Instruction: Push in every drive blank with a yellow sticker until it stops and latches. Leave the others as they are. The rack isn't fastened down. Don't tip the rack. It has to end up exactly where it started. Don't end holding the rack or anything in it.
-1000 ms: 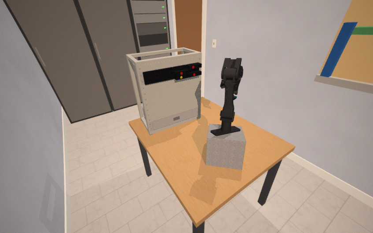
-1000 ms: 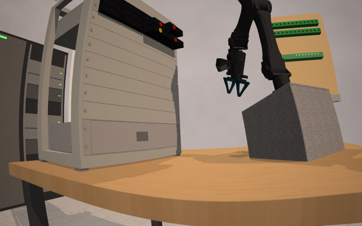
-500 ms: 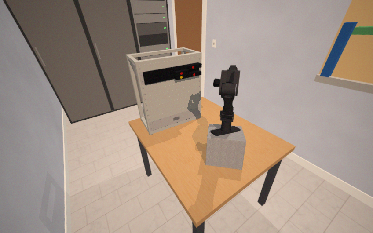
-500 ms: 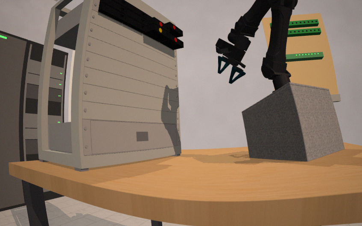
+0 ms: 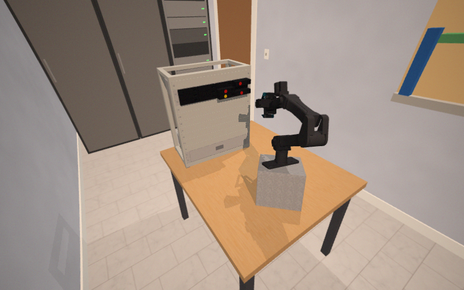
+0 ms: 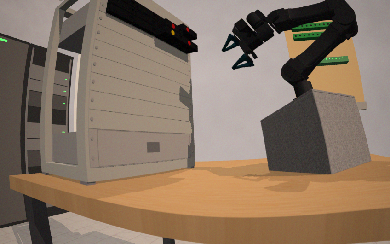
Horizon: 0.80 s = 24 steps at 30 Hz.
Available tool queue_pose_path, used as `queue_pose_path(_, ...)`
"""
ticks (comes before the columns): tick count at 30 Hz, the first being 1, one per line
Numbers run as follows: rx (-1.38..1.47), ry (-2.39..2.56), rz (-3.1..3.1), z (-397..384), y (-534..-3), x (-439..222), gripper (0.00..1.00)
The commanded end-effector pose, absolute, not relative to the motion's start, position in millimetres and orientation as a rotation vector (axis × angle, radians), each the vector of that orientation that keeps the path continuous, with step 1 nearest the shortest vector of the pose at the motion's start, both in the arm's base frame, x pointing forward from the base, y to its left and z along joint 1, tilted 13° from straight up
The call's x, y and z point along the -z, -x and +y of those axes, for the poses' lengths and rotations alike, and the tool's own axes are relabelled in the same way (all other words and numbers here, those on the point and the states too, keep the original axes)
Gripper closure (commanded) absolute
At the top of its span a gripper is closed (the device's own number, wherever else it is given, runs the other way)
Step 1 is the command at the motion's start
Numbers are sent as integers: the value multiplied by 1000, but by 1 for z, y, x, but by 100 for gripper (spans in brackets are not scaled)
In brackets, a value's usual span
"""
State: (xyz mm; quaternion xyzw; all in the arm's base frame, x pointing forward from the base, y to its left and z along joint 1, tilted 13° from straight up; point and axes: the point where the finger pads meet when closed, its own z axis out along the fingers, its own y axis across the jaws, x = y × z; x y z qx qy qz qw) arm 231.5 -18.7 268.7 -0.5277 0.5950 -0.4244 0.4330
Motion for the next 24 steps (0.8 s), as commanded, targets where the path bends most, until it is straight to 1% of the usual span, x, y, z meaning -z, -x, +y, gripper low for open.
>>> queue_pose_path(1,1151,1245,1504,-18,-229,-273,0)
queue_pose_path(11,1217,1268,1335,26,-229,-287,0)
queue_pose_path(15,1217,1268,1335,26,-229,-287,0)
queue_pose_path(24,1288,1261,1144,68,-222,-308,0)
